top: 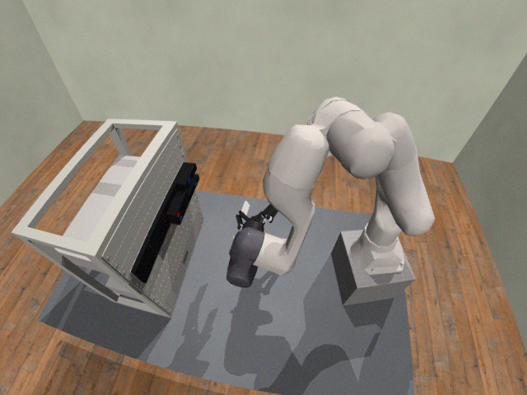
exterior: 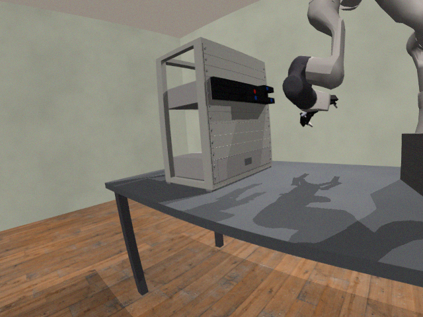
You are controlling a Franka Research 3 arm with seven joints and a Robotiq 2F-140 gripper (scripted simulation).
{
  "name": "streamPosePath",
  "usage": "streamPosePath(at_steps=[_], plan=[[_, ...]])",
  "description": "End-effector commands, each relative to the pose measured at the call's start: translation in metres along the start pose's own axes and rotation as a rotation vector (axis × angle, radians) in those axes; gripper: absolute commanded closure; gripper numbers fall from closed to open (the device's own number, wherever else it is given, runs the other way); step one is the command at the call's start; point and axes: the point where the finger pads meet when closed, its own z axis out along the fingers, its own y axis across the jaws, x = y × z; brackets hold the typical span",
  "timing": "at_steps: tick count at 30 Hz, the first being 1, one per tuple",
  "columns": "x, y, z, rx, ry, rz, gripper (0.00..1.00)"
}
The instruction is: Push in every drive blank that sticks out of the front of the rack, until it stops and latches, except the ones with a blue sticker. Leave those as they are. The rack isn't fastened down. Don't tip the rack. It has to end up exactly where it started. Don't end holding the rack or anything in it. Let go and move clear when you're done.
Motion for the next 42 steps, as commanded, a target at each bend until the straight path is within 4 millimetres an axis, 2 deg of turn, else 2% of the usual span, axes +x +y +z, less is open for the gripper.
streamPosePath(at_steps=[1,22,42], plan=[[0.000,0.000,0.000,0.000,0.000,0.000,0.00],[0.000,-0.002,0.001,0.006,0.007,0.006,0.00],[0.003,-0.015,0.007,0.040,0.044,0.039,0.00]])
